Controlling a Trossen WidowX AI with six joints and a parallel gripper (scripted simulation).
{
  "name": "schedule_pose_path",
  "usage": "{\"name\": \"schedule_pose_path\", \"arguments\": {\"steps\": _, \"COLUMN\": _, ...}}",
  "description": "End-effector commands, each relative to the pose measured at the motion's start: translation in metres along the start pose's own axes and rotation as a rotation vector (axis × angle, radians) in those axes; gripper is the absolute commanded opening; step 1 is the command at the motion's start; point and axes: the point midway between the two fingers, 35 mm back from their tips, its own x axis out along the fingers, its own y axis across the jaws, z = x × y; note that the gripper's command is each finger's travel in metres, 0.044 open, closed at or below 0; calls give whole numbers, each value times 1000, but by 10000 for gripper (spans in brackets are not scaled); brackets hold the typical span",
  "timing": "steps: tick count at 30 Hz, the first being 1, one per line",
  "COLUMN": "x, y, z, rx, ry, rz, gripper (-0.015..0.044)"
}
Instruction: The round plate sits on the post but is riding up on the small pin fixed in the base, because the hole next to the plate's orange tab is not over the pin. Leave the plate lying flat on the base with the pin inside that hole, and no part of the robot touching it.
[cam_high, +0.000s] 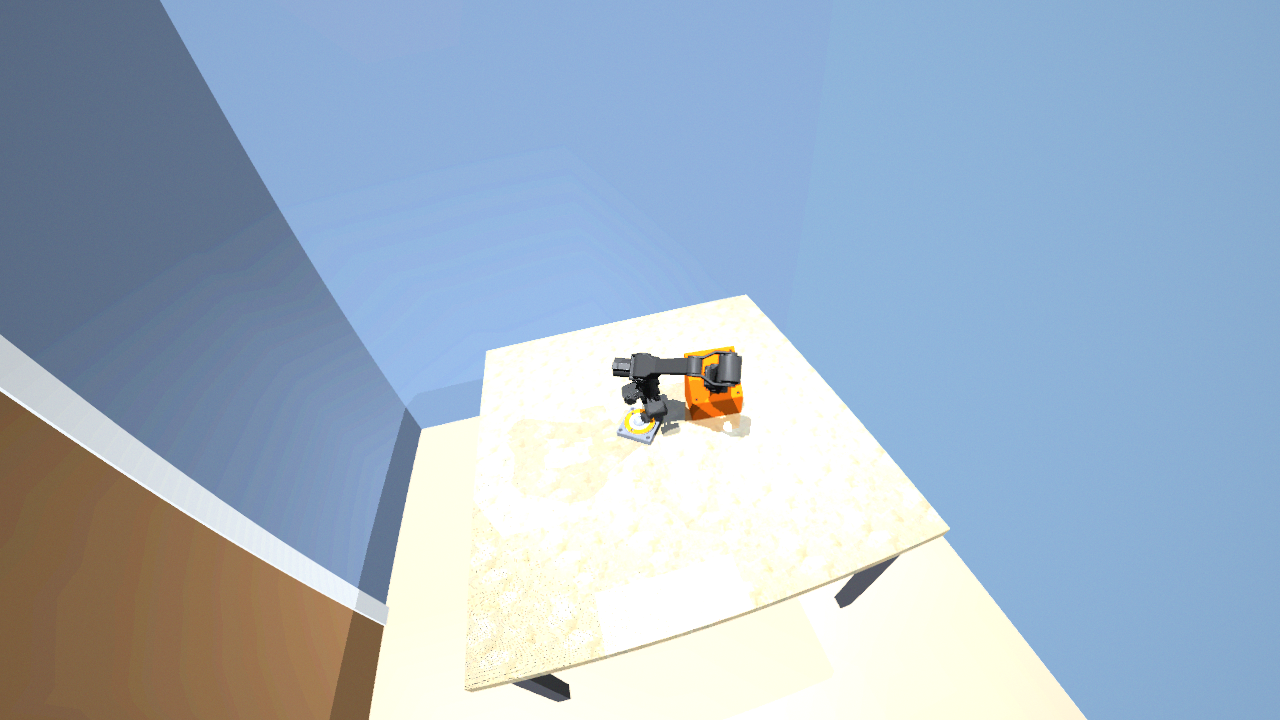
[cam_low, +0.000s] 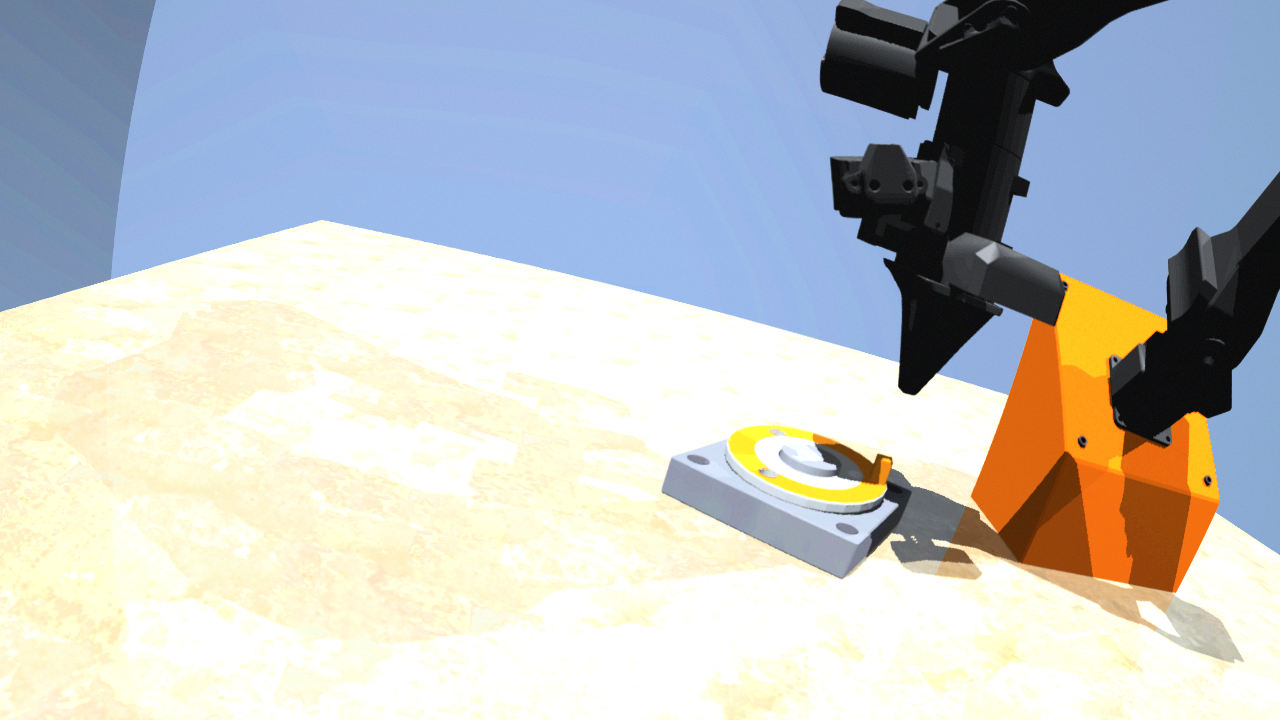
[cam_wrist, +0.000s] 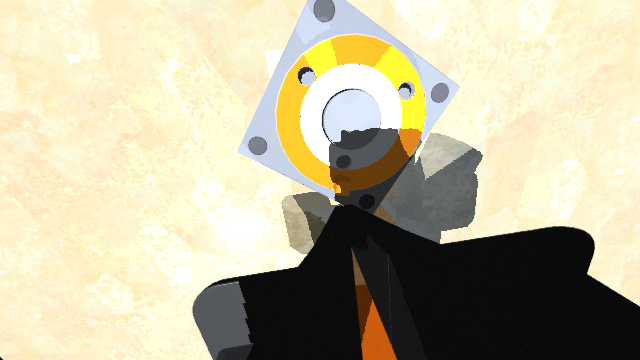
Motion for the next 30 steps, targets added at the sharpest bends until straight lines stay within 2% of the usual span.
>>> {"name": "schedule_pose_path", "arguments": {"steps": 1, "x": 4, "y": 9, "z": -3, "rx": 6, "ry": 15, "rz": 22, "gripper": 0}}
{"name": "schedule_pose_path", "arguments": {"steps": 15, "x": 51, "y": 11, "z": -4, "rx": 6, "ry": 15, "rz": 24, "gripper": 0}}
{"name": "schedule_pose_path", "arguments": {"steps": 30, "x": 52, "y": -2, "z": -12, "rx": 6, "ry": 15, "rz": 24, "gripper": 0}}
